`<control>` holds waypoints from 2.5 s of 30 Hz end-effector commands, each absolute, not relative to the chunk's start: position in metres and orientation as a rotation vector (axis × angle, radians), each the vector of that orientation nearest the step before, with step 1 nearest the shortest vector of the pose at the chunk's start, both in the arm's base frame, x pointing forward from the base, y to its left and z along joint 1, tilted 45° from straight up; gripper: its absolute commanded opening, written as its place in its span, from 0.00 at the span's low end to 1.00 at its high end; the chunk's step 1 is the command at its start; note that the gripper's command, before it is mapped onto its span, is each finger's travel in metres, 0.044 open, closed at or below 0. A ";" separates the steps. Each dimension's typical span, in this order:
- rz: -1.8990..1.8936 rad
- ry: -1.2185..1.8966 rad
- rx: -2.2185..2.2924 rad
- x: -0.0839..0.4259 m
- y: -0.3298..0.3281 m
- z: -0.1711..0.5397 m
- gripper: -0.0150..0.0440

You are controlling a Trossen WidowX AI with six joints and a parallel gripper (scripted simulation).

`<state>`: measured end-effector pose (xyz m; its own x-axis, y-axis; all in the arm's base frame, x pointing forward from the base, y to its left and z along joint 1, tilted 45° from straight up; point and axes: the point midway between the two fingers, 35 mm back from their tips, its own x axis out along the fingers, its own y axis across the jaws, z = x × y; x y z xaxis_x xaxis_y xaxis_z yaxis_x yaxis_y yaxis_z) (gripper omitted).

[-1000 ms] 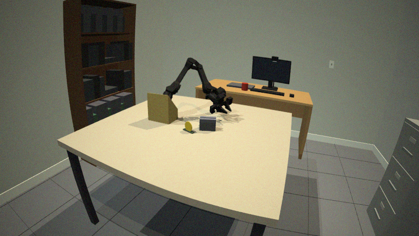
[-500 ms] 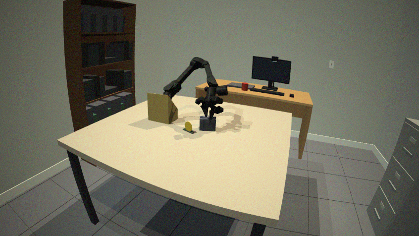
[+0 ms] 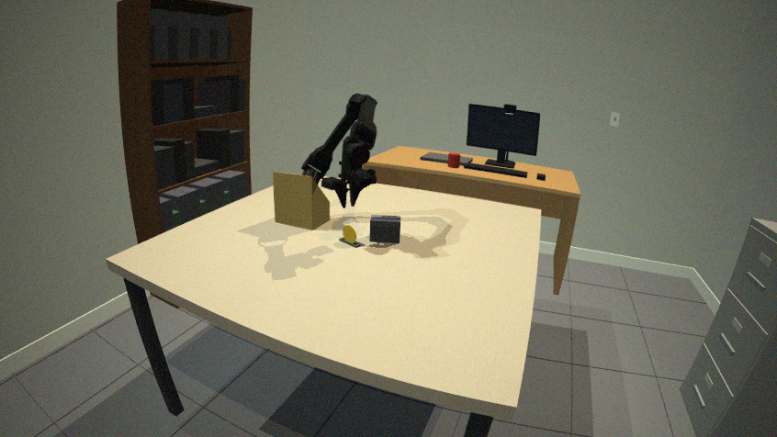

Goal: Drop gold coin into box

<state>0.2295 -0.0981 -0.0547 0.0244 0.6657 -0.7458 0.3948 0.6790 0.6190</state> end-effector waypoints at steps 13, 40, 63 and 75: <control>0.324 1.568 0.912 0.232 -0.062 -0.081 0.53; 0.322 1.567 0.912 0.236 -0.033 -0.113 0.53; 0.327 1.567 0.915 0.235 -0.009 -0.134 0.48; 0.327 1.567 0.915 0.235 -0.009 -0.134 0.25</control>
